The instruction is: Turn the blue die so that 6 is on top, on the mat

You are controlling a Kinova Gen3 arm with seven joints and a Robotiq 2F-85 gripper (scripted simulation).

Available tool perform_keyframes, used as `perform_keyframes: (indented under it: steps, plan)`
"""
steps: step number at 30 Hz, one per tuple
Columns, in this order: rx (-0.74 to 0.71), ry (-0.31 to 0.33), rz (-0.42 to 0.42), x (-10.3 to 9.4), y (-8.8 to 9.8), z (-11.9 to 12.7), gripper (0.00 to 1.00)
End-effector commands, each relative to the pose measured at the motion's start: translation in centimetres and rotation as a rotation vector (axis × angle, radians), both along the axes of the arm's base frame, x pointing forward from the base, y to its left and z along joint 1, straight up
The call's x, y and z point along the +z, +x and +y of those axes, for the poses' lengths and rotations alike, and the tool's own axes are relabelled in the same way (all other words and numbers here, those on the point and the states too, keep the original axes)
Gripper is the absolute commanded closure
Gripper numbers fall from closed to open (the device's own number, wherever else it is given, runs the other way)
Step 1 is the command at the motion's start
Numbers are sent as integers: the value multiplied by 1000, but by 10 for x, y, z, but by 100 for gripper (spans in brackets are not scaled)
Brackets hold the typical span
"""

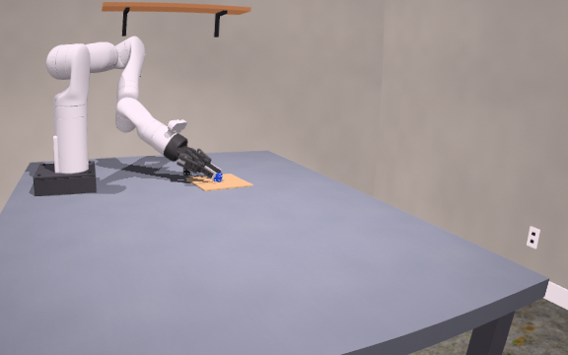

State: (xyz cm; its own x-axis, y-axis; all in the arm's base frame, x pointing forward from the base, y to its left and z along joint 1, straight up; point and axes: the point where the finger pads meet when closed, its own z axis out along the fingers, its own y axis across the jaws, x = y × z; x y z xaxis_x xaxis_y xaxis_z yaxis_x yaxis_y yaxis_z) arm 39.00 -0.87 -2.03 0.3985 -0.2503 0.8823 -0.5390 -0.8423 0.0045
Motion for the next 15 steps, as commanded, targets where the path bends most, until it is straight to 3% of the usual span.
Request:
perform_keyframes:
  steps: [1,8,15]
  plan:
    - [13,4,-1,6,-7,11,65]
    - [13,4,-1,16,-22,20,65]
    - [13,4,-1,17,-24,22,65]
